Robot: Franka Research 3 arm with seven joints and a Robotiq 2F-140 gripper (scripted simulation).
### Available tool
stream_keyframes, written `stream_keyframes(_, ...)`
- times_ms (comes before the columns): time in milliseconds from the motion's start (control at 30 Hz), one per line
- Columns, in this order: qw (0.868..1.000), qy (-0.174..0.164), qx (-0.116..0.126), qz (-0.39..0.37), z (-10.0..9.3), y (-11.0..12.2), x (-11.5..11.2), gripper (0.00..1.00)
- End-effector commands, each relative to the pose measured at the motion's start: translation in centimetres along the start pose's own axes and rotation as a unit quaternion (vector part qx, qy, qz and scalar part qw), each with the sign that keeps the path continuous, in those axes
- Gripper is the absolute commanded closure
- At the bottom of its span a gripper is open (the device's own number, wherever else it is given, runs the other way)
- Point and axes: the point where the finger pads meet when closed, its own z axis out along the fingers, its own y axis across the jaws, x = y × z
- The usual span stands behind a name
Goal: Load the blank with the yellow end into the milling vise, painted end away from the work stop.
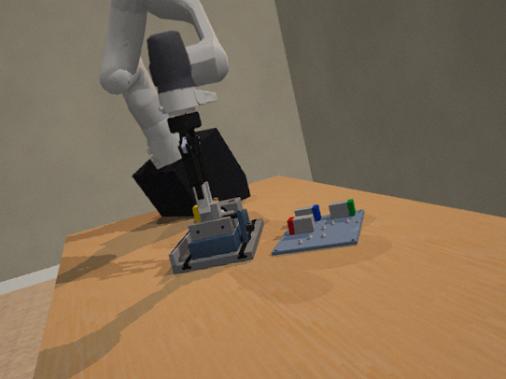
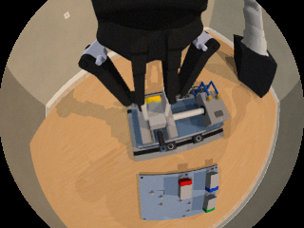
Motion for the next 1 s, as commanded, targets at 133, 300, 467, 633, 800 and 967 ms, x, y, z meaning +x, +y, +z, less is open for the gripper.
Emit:
stream_keyframes(133,1.0,0.0,0.0,-0.001,-0.09,0.04,0.02,1.0)
stream_keyframes(300,1.0,0.001,-0.002,-0.003,-0.41,0.17,0.09,1.0)
stream_keyframes(467,1.0,0.001,-0.002,-0.003,-0.41,0.17,0.09,1.0)
stream_keyframes(633,1.0,0.001,-0.002,-0.003,-0.41,0.17,0.09,1.0)
stream_keyframes(800,1.0,0.001,-0.002,-0.002,-0.54,0.08,0.05,1.0)
stream_keyframes(967,1.0,0.001,-0.002,-0.003,-0.6,0.05,0.05,1.0)
